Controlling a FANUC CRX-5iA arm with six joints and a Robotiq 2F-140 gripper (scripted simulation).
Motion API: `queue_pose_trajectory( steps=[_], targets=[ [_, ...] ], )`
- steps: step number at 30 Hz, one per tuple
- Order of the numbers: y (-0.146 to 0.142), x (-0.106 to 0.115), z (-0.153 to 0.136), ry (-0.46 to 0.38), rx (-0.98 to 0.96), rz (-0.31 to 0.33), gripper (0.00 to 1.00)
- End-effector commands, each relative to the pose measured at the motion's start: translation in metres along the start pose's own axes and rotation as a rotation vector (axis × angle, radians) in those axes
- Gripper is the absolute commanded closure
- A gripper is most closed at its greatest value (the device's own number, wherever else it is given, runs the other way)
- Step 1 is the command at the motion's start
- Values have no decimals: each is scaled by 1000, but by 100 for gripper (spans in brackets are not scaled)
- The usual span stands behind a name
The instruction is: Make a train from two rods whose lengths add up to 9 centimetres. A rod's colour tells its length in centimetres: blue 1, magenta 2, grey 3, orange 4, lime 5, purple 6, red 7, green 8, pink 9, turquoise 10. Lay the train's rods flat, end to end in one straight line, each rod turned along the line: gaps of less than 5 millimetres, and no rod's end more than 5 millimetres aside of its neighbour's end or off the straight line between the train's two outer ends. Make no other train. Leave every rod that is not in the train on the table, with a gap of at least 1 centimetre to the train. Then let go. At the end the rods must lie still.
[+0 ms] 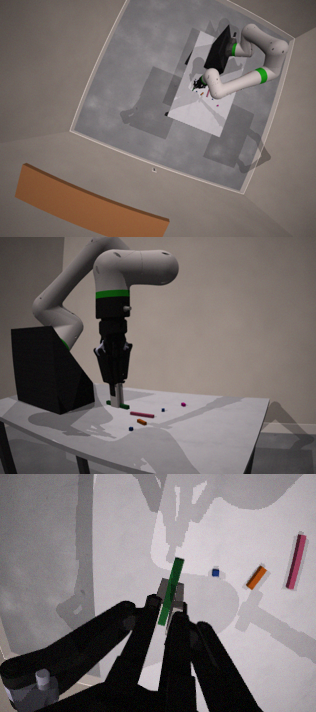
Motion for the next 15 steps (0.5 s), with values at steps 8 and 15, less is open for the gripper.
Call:
queue_pose_trajectory(
  steps=[8,15],
  targets=[
    [18,2,-6,-1,-75,3,97],
    [82,4,-22,-2,-332,8,97]
  ],
)
Point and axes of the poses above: the point where the finger pads meet when closed, its own x axis back along the fingers, its own y axis across the jaws, z = x × y, the point moved 5 cm from there along x, back along the fingers, and after that the axes turned 10 degrees about x, right-handed, at the moved point
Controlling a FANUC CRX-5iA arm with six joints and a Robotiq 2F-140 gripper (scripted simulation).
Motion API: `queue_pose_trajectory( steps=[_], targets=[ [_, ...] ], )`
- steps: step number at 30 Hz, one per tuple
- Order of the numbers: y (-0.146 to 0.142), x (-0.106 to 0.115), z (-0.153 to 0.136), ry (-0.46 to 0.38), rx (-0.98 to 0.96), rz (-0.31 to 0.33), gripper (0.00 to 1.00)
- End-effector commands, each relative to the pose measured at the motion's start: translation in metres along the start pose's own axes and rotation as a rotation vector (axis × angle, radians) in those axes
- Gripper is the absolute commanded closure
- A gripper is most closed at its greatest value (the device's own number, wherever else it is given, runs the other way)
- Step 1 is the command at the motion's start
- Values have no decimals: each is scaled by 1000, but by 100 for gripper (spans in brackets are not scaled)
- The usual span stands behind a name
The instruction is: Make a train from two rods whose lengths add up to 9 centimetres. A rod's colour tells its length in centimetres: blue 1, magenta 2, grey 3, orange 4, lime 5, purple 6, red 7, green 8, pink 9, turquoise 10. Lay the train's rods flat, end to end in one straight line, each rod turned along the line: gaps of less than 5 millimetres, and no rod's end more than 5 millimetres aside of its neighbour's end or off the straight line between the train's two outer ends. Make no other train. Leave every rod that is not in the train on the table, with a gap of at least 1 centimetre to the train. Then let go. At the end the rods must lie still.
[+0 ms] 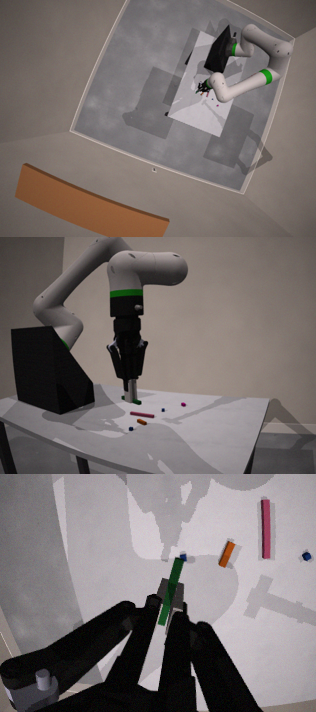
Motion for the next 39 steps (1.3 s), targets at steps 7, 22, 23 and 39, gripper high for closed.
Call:
queue_pose_trajectory(
  steps=[7,22,23,39],
  targets=[
    [84,1,1,-1,-332,13,97],
    [178,-2,20,1,-709,6,97],
    [180,-2,21,1,-719,6,97],
    [181,-3,21,1,-723,6,97]
  ],
)
Point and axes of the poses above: the point where the finger pads meet when closed, its own x axis back along the fingers, its own y axis across the jaws, z = x × y, the point moved 5 cm from there along x, back along the fingers, and after that the axes turned 10 degrees about x, right-handed, at the moved point
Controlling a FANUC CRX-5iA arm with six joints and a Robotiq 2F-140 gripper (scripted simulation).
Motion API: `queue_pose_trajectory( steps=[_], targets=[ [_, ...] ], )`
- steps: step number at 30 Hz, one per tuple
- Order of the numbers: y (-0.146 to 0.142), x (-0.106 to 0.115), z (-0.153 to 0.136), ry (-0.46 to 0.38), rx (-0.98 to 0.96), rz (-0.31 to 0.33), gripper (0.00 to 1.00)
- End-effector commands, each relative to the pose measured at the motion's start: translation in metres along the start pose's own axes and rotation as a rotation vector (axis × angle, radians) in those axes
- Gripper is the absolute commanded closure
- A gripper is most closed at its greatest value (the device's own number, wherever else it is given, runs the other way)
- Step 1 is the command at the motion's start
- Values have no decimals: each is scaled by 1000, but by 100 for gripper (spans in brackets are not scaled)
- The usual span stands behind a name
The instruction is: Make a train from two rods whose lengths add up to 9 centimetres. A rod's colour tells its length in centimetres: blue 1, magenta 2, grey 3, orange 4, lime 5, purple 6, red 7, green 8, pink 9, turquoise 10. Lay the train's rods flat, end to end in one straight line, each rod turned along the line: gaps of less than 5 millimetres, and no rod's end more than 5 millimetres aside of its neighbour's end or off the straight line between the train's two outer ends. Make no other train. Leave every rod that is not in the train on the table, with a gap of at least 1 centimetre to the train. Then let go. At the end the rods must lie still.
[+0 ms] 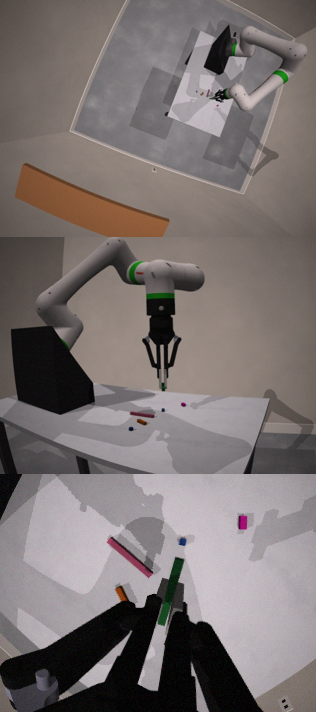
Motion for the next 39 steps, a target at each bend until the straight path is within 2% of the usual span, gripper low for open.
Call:
queue_pose_trajectory(
  steps=[1,7,13,15,27,39],
  targets=[
    [0,-1,0,0,0,0,97],
    [0,-12,0,0,0,0,97],
    [0,-35,0,0,0,0,97],
    [0,-35,0,0,0,0,97],
    [0,-81,0,0,0,0,97],
    [0,-88,0,0,0,0,97]
  ],
)
Point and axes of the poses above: the point where the finger pads meet when closed, its own x axis back along the fingers, its own y axis across the jaws, z = x × y, the point moved 5 cm from there along x, back along the fingers, and after that the axes turned 10 degrees about x, right-handed, at the moved point
